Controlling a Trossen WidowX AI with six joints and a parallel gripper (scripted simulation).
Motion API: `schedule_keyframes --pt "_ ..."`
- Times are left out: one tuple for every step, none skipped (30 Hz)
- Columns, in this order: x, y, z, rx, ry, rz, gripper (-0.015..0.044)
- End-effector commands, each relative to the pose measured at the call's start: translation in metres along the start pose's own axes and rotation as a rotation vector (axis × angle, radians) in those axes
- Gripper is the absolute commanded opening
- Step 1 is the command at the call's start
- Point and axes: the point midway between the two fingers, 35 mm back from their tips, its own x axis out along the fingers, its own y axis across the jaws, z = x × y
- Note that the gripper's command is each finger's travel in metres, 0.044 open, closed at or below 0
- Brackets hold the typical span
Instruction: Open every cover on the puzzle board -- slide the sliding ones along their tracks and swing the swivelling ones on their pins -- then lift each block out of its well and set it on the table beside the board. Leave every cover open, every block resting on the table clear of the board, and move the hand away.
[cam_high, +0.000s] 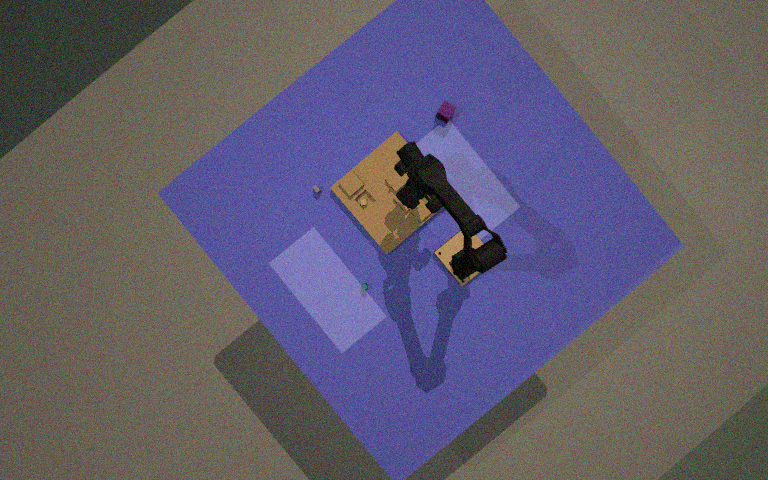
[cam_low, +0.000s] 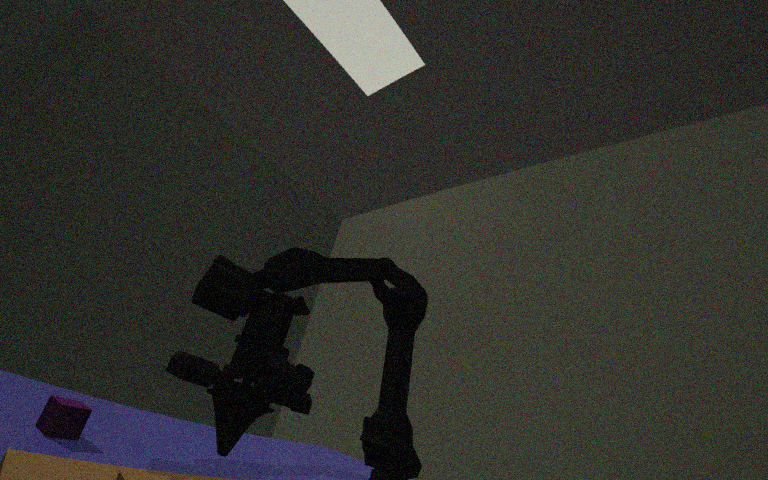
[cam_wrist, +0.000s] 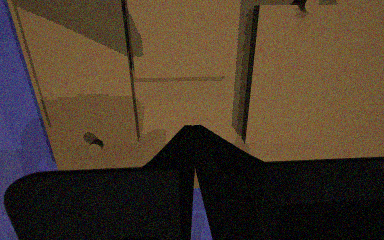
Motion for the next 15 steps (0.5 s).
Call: schedule_keyframes --pt "0.005 0.000 0.001 -0.005 -0.006 0.003 0.0000" --pt "0.006 0.000 0.001 -0.005 -0.006 0.003 0.0000" --pt "0.007 0.000 0.001 -0.005 -0.006 0.003 0.0000" --pt "0.008 0.000 0.001 -0.005 -0.006 0.003 0.0000" --pt "0.009 0.000 0.001 -0.005 -0.006 0.003 0.0000" --pt "0.010 0.000 0.001 -0.005 -0.006 0.003 0.0000" --pt "0.011 0.000 0.001 -0.005 -0.006 0.003 0.0000" --pt "0.012 0.000 0.001 -0.005 -0.006 0.003 0.0000" --pt "0.013 0.000 0.001 -0.005 -0.006 0.003 0.0000" --pt "0.014 0.000 0.001 -0.005 -0.006 0.003 0.0000" --pt "0.015 0.000 0.001 -0.005 -0.006 0.003 0.0000" --pt "0.016 0.000 0.001 -0.005 -0.006 0.003 0.0000" --pt "0.017 0.000 0.001 -0.005 -0.006 0.003 0.0000" --pt "0.018 0.000 0.001 -0.005 -0.006 0.003 0.0000" --pt "0.019 0.000 0.001 -0.005 -0.006 0.003 0.0000"
